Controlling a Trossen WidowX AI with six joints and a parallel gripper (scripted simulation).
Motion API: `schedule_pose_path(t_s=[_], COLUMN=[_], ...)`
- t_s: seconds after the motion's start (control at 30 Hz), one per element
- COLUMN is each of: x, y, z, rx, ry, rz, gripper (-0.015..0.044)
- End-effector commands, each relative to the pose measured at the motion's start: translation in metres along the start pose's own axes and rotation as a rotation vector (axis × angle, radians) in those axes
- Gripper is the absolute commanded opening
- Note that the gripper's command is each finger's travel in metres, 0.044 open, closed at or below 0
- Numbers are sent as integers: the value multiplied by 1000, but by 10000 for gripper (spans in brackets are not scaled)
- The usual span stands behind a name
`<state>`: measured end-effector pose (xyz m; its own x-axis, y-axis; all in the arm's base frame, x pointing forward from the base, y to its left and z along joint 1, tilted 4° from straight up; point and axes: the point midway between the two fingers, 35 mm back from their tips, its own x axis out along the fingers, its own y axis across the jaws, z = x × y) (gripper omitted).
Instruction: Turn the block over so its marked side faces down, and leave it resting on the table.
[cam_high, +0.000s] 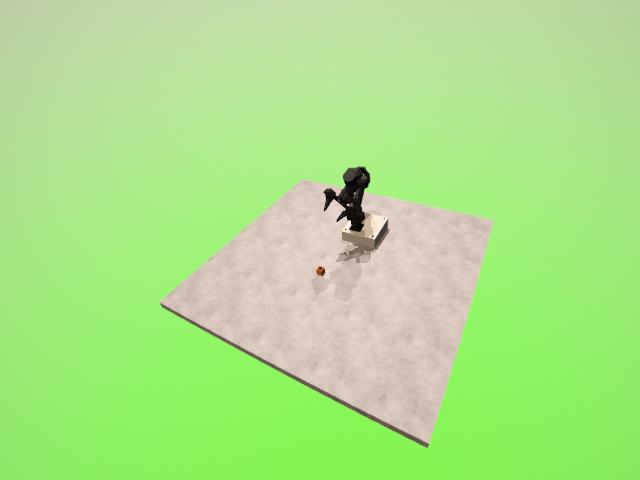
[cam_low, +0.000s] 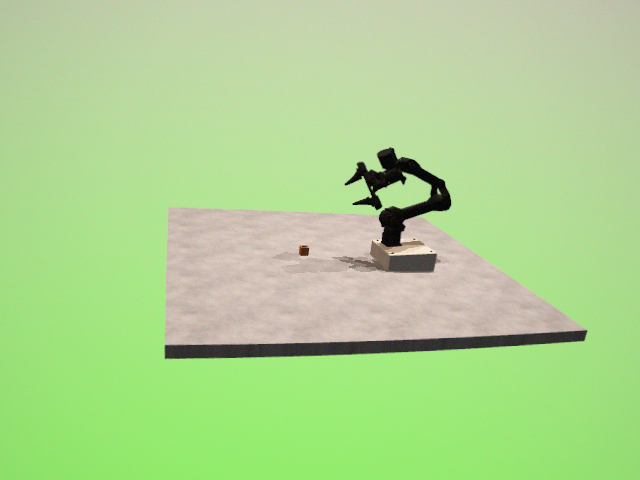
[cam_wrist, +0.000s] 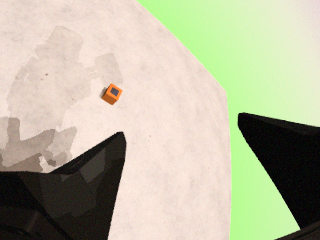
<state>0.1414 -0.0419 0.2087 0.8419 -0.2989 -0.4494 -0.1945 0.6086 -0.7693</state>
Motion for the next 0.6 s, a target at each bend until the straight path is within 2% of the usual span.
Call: schedule_pose_path(t_s=[0.0, 0.03, 0.27, 0.57], x=[0, 1, 24, 76], y=[0, -1, -8, -9], z=[1, 2, 26, 53], rx=[2, 7, 97, 271], ry=[3, 12, 149, 346], rz=[4, 15, 168, 357], gripper=[426, 440, 440, 440])
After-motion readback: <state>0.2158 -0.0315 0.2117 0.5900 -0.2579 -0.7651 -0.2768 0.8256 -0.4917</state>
